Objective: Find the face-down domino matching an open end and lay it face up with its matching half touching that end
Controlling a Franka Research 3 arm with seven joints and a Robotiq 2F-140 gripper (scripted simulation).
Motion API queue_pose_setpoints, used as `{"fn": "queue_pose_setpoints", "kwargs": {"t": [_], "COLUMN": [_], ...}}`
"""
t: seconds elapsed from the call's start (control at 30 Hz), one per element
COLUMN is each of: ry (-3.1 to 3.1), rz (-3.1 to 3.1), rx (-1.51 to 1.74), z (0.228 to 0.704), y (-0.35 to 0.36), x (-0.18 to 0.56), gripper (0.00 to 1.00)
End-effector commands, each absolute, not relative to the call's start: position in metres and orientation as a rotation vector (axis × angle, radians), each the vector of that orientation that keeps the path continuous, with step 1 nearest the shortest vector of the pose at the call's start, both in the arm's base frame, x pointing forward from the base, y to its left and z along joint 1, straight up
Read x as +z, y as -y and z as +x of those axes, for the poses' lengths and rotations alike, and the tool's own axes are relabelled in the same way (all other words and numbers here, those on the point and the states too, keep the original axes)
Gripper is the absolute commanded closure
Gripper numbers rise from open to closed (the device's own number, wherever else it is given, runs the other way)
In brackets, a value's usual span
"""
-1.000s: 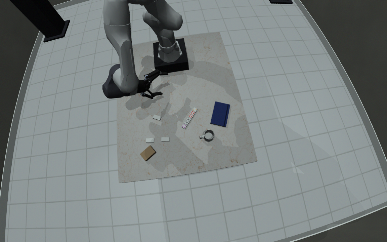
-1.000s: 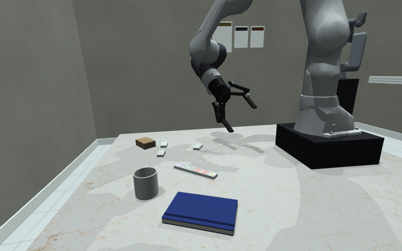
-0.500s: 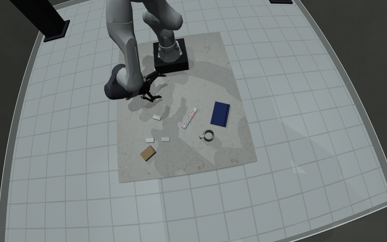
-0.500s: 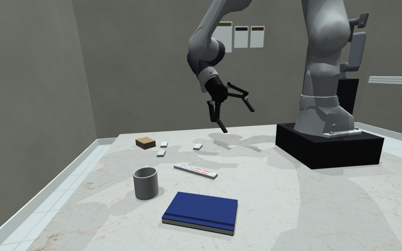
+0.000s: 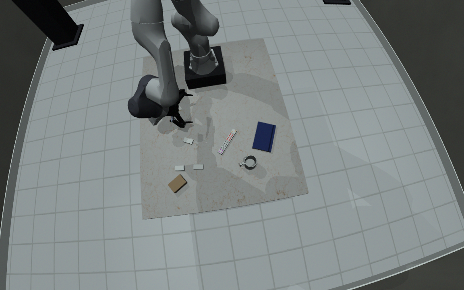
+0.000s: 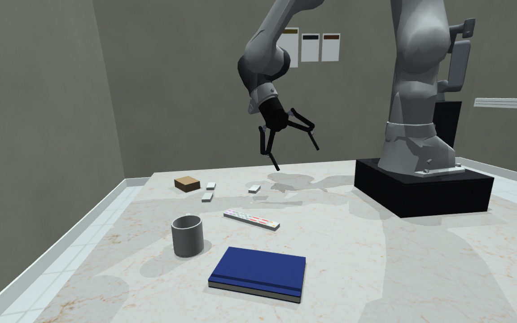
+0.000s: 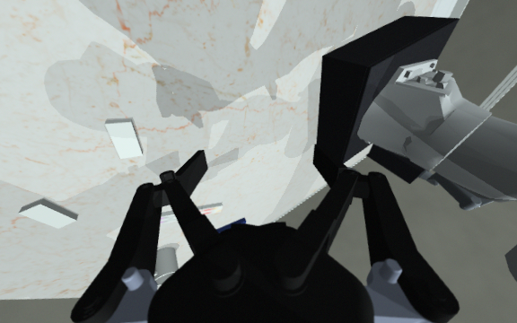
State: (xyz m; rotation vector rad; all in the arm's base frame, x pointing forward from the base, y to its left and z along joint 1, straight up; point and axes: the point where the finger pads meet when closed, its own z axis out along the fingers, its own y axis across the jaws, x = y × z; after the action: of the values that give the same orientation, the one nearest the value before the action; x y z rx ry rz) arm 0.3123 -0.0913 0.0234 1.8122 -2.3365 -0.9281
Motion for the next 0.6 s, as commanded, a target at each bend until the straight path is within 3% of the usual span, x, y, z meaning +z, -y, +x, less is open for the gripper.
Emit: {"fn": "queue_pose_setpoints", "kwargs": {"t": [0.0,0.27,0.3,0.53,0.57], "ry": [2.147,2.111,1.952,1.913,1.737], "rz": [2.175,2.233,2.415,2.46,2.61], "rx": [-0.794,-0.77,-0.655,-0.633,-0.521], "z": [0.332,0.332,0.351,0.351,0.37], "y": [0.109,0.109,0.119,0.119,0.126], "x": [0.017,0.017,0.016,0.016,0.018], "gripper": [0.0,0.0,0.0,0.0,0.0]}}
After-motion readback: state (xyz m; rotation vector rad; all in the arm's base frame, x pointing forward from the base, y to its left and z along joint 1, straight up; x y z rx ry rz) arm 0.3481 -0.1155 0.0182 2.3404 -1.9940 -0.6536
